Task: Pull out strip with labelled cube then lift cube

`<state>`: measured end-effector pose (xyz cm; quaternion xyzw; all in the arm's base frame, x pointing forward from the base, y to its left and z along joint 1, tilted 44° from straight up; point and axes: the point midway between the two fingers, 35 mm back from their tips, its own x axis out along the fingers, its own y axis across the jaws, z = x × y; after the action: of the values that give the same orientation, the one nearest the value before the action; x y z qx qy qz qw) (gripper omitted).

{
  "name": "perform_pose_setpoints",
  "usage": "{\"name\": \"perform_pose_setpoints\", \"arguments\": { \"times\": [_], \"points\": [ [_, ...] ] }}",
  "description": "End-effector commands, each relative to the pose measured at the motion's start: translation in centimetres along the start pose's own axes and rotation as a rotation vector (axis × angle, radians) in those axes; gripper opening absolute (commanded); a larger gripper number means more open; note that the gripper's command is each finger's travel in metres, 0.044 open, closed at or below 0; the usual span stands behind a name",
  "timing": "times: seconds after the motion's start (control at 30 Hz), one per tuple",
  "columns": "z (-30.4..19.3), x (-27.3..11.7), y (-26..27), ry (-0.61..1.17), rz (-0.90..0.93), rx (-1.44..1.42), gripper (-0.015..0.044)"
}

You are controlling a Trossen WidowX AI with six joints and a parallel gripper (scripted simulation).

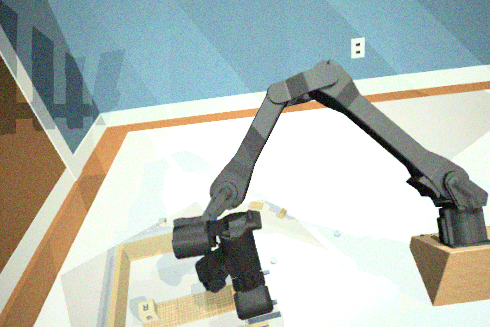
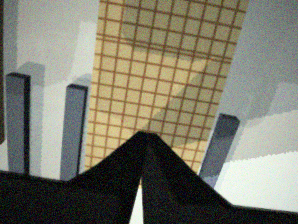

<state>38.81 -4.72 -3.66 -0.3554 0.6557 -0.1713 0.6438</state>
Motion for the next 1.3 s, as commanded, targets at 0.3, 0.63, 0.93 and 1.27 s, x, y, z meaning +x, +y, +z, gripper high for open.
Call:
{"name": "perform_pose_setpoints", "arguments": {
  "times": [0.3, 0.63, 0.93, 1.27],
  "points": [
    [-1.5, 0.5, 0.0, 0.008, -0.002, 0.001, 0.0000],
    [-3.0, 0.5, 0.1, 0.009, -0.002, 0.000, 0.0000],
    [-4.4, 0.6, 0.2, 0.010, -0.002, 0.000, 0.0000],
    [-5.9, 0.6, 0.2, 0.010, -0.002, -0.001, 0.0000]
  ]
}}
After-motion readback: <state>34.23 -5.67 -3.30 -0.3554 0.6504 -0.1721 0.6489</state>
